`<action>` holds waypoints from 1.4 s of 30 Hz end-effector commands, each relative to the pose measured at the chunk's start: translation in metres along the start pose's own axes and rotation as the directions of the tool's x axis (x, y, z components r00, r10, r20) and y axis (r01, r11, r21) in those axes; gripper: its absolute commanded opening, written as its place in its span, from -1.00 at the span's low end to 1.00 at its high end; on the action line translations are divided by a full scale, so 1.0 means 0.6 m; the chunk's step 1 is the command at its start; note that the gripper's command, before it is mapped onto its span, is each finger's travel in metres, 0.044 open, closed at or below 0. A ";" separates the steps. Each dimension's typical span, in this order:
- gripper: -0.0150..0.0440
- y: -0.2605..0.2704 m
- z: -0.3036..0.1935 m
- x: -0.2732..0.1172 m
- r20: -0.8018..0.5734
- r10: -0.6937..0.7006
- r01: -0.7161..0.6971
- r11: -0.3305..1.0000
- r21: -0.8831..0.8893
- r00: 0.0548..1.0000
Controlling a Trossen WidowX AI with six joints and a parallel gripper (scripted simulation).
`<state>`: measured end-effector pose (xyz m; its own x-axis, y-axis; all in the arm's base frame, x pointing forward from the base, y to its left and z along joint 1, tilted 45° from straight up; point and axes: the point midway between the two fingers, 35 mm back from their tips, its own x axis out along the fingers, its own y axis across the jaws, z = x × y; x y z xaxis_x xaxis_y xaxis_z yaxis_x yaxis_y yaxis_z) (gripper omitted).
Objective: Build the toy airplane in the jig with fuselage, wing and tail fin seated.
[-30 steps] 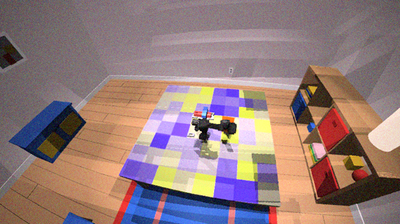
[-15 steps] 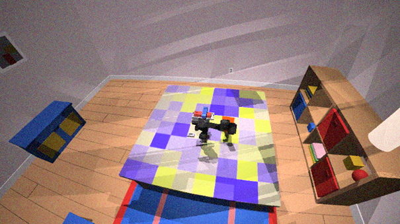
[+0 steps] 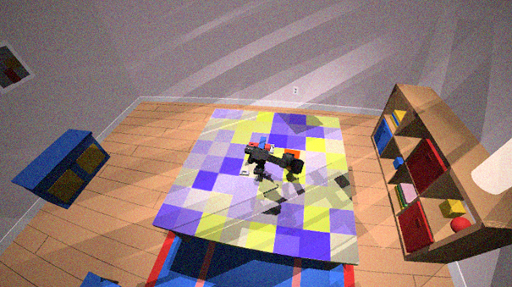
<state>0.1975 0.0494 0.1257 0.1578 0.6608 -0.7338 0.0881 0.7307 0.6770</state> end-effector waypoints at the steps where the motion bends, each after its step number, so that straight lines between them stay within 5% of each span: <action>1: -0.49 0.000 0.005 -0.025 0.021 -0.016 0.016 1.000 -0.009 1.000; 22: -0.49 0.001 -0.009 -0.134 0.071 -0.059 0.059 0.998 0.005 0.996; 42: -0.49 -0.047 0.040 -0.141 0.047 -0.084 0.082 0.995 0.057 0.995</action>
<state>0.1981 -0.0230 0.1717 0.1944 0.5947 -0.7801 0.1580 0.7659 0.6232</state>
